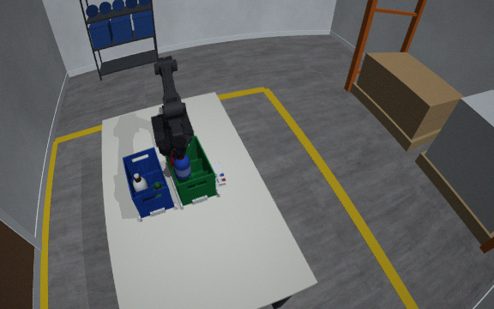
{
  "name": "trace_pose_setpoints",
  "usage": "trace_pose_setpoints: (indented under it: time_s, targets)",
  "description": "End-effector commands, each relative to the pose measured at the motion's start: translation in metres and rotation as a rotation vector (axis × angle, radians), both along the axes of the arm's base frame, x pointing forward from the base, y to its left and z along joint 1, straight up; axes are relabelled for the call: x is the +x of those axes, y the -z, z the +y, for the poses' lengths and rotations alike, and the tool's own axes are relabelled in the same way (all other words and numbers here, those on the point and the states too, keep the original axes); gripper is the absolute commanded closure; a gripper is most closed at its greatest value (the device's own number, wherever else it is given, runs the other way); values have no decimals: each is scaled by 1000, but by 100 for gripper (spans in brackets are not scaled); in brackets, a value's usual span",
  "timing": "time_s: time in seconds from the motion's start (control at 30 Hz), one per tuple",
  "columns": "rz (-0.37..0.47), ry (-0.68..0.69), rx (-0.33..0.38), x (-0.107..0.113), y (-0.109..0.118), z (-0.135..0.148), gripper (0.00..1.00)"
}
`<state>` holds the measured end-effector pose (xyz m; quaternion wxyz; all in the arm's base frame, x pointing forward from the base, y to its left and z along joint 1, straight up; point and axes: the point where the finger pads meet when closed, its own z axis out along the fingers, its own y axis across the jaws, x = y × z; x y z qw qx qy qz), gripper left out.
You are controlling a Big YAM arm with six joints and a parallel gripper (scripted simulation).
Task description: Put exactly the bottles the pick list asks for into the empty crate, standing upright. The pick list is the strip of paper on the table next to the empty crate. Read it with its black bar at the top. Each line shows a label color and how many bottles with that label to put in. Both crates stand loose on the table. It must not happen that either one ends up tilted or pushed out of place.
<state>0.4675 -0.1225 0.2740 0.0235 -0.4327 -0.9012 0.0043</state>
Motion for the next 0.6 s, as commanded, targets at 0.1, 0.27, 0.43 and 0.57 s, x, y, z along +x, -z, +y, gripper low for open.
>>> trace_pose_setpoints:
  time_s: [0.1, 0.27, 0.43, 0.57]
  targets:
    - [-120, 4, -31, 13, -57, 0, 100]
    - [-117, 1, -30, 15, -55, 2, 100]
    - [-109, 4, -28, 17, -51, 0, 100]
    - [-114, 2, -30, 18, -51, 1, 100]
